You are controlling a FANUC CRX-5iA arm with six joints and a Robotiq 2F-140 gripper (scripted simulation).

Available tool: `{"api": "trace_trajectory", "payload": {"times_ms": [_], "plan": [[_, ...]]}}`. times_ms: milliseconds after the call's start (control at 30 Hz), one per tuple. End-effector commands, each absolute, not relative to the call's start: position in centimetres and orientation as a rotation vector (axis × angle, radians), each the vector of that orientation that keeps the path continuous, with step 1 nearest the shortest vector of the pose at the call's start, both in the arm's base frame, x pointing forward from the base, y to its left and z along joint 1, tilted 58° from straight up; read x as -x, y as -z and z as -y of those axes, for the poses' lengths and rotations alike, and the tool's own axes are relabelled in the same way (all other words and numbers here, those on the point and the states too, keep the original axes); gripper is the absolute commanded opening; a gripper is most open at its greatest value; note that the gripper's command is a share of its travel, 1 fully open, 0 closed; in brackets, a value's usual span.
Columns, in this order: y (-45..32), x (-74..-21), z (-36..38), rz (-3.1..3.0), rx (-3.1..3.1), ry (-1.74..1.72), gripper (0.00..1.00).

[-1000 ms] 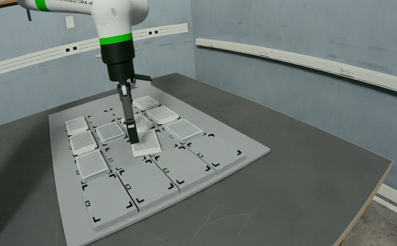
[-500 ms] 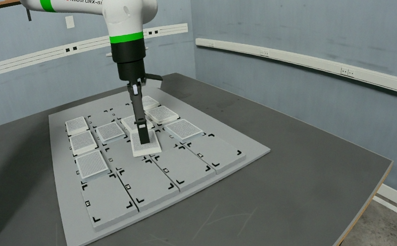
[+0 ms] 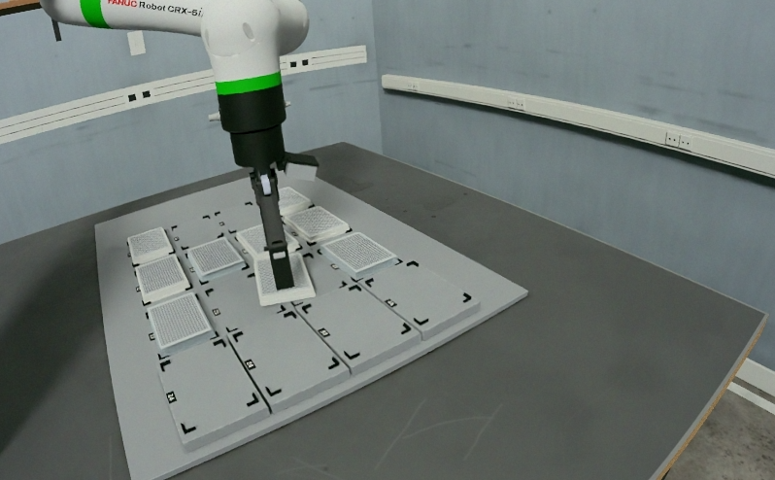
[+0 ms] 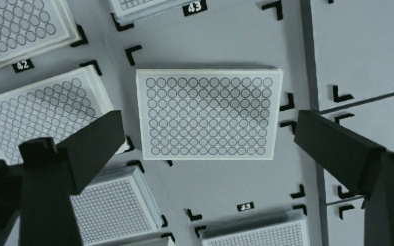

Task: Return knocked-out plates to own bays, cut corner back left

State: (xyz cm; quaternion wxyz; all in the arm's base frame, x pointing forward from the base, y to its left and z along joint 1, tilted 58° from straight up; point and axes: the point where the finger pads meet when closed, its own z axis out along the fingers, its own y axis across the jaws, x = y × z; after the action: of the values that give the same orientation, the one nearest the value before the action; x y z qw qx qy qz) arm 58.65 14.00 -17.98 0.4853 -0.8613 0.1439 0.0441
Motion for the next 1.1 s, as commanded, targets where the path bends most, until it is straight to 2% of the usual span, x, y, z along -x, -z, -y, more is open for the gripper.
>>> {"api": "trace_trajectory", "payload": {"times_ms": [0,1067], "plan": [[18.2,-58.7,-14.3,-0.351,2.097,-0.106,1.0],[19.0,-58.8,-15.5,-0.351,2.097,-0.106,1.0]]}}
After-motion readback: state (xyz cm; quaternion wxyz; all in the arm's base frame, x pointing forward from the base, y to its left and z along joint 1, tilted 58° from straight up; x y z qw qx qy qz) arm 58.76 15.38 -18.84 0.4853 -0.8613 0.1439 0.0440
